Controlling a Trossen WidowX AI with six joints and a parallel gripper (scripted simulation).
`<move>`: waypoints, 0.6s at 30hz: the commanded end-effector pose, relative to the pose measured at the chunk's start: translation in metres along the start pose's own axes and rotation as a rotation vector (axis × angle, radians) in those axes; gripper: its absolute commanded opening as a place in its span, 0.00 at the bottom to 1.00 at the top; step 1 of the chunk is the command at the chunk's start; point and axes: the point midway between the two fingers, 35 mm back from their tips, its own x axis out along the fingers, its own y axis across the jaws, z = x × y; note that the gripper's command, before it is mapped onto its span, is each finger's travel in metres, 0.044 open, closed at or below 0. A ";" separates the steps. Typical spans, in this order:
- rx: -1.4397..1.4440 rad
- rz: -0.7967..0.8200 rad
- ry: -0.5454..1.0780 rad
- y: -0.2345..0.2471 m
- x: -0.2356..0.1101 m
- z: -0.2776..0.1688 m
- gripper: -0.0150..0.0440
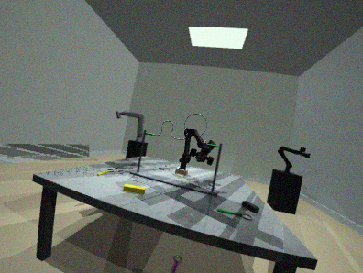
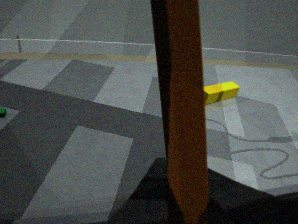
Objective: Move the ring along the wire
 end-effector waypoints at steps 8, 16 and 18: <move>0.130 0.059 0.012 0.028 -0.005 0.006 0.00; 0.158 0.072 0.015 0.039 -0.008 0.008 0.00; 0.161 0.073 0.015 0.042 -0.008 0.009 0.00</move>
